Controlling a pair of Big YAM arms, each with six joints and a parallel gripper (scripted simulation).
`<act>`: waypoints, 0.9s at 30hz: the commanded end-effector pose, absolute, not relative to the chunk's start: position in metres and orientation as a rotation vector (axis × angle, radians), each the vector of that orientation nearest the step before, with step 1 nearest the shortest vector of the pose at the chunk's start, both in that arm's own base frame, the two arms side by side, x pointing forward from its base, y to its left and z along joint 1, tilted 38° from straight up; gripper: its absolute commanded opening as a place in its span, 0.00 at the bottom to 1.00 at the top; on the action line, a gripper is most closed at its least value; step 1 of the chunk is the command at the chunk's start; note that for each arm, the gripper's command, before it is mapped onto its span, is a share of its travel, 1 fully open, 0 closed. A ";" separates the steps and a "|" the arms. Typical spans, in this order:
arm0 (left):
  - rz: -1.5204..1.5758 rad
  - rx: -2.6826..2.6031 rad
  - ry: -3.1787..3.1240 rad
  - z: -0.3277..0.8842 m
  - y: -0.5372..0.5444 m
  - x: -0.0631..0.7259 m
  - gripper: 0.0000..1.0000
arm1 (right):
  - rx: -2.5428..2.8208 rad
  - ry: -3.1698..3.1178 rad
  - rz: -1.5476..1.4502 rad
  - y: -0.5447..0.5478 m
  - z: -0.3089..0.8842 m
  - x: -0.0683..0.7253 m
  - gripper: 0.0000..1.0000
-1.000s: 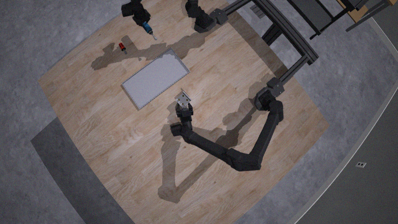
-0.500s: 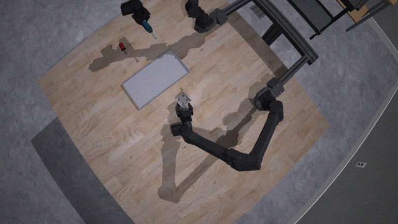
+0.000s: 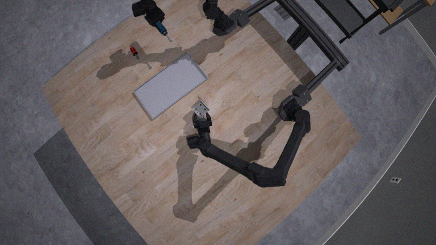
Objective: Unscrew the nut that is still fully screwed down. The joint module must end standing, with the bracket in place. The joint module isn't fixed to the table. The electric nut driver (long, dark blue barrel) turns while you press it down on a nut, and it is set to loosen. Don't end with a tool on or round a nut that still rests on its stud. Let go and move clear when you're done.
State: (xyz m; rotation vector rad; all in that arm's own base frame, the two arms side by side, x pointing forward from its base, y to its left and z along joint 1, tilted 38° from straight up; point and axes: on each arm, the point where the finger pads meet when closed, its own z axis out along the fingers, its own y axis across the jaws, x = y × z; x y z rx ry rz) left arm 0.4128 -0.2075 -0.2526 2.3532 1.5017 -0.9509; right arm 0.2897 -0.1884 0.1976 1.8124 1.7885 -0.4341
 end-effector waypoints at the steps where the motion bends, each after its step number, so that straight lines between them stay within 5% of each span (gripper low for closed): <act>1: -0.950 2.385 1.461 -0.251 -0.223 0.408 0.59 | 1.787 1.726 -0.373 -0.185 0.235 0.305 0.42; 27: -0.950 2.385 1.461 -0.251 -0.223 0.408 0.59 | 1.786 1.711 -0.362 -0.185 0.241 0.308 0.42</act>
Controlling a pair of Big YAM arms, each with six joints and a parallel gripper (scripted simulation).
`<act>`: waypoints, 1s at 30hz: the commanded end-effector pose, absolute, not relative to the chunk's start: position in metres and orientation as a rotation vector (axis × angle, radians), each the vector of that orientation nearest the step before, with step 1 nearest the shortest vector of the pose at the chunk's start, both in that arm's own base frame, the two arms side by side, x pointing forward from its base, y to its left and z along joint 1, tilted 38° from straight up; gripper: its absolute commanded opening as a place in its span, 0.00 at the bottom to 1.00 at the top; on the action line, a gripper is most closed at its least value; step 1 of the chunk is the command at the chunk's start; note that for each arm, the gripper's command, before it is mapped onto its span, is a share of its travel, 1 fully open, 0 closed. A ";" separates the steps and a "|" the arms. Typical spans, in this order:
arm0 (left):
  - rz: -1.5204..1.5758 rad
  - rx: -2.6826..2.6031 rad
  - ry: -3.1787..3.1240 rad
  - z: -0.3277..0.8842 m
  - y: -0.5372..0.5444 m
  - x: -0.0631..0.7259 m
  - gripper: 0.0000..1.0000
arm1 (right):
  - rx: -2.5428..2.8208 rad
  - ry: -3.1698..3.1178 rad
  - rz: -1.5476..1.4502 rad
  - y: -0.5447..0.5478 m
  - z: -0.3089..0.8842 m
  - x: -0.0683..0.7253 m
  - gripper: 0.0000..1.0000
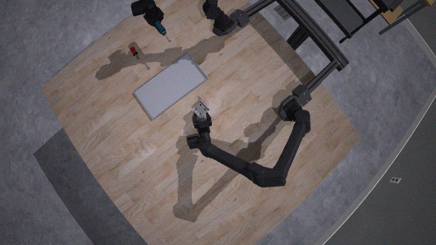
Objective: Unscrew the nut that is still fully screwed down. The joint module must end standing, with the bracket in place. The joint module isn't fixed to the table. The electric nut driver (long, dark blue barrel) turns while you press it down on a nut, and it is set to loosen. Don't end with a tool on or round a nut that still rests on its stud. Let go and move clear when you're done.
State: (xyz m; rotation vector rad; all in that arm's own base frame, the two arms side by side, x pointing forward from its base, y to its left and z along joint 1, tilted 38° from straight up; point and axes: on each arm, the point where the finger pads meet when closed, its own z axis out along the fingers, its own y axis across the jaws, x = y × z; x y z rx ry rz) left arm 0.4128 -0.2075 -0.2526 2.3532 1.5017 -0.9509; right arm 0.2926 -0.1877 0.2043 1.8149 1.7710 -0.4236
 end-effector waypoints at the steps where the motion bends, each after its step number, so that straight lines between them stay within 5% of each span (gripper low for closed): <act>1: -0.950 2.385 1.461 -0.251 -0.223 0.408 0.59 | 1.786 1.711 -0.362 -0.184 0.242 0.308 0.42; 30: -0.950 2.385 1.461 -0.251 -0.223 0.408 0.59 | 1.727 1.770 -0.360 -0.181 0.230 0.326 0.42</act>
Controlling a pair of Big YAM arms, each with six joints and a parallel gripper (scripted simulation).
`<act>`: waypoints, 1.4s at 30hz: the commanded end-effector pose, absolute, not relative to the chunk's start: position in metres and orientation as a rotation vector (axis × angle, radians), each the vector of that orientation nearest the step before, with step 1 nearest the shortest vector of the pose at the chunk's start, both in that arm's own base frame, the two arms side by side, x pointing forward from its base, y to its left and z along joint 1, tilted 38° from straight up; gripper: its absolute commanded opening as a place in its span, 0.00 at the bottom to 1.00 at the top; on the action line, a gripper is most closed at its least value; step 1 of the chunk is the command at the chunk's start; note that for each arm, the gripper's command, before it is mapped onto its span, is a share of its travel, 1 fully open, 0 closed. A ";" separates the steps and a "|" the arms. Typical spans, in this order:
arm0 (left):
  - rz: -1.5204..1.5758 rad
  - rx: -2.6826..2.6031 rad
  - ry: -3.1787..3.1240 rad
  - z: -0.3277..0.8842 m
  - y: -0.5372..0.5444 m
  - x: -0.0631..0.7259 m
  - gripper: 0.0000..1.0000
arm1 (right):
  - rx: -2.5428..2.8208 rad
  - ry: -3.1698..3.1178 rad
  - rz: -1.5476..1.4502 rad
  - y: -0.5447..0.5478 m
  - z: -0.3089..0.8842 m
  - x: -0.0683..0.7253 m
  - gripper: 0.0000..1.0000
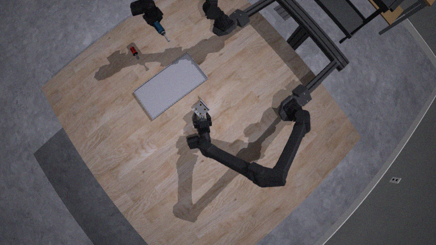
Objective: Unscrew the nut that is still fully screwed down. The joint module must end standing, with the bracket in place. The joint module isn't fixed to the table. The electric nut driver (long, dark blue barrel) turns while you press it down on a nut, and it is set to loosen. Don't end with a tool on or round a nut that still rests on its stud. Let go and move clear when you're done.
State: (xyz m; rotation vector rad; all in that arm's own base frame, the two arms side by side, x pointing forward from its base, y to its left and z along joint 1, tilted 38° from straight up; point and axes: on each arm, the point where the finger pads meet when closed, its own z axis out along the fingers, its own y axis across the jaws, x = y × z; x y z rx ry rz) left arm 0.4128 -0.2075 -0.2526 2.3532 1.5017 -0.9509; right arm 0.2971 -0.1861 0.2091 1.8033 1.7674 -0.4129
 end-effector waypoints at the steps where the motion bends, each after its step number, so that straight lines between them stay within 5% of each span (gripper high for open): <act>1: -0.950 2.385 1.461 -0.251 -0.223 0.408 0.59 | 1.717 1.793 -0.365 -0.179 0.221 0.326 0.42; 42: -0.950 2.385 1.461 -0.251 -0.223 0.408 0.59 | 1.243 2.081 -0.288 -0.114 0.151 0.405 0.42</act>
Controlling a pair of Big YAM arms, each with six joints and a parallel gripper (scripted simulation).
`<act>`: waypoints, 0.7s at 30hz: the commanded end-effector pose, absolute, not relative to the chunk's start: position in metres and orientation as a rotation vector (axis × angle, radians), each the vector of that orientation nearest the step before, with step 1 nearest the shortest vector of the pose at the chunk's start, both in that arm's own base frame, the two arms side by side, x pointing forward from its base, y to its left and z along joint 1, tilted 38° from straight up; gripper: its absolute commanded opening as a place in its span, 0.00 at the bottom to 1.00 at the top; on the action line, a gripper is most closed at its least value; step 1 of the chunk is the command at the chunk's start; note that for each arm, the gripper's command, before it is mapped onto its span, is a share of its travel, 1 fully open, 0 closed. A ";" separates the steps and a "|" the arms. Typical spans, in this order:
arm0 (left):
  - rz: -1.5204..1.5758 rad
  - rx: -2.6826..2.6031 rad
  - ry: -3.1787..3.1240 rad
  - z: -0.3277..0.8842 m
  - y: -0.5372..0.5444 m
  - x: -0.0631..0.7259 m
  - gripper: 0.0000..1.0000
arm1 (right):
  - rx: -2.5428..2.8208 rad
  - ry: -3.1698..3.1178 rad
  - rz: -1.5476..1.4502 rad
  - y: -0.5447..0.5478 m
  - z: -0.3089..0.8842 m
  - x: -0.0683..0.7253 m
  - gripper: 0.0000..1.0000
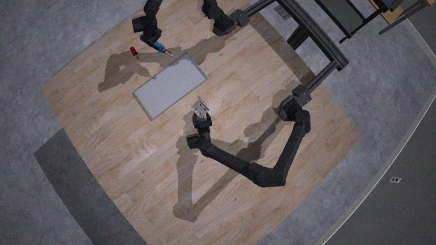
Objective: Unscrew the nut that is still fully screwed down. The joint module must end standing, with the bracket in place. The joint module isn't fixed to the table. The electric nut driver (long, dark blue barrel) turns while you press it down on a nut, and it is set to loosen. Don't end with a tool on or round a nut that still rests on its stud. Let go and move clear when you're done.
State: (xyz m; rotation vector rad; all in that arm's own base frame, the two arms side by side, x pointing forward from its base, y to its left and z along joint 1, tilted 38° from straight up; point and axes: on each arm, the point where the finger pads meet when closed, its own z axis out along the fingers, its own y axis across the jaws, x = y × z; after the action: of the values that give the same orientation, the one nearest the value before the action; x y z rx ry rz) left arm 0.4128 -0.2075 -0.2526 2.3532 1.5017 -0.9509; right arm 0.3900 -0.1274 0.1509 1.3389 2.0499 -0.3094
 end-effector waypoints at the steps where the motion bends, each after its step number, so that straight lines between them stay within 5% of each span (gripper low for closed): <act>1: -0.950 2.385 1.461 -0.251 -0.223 0.408 0.59 | 1.225 2.082 -0.281 -0.112 0.152 0.410 0.42; 21: -0.950 2.385 1.461 -0.251 -0.223 0.408 0.59 | 1.021 2.100 -0.220 -0.080 0.155 0.442 0.42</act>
State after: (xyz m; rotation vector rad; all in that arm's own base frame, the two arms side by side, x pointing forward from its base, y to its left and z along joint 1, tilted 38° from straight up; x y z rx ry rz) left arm 0.4128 -0.2075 -0.2526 2.3532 1.5017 -0.9509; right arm 0.4240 -0.0889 0.1277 1.0905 2.1449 -0.2655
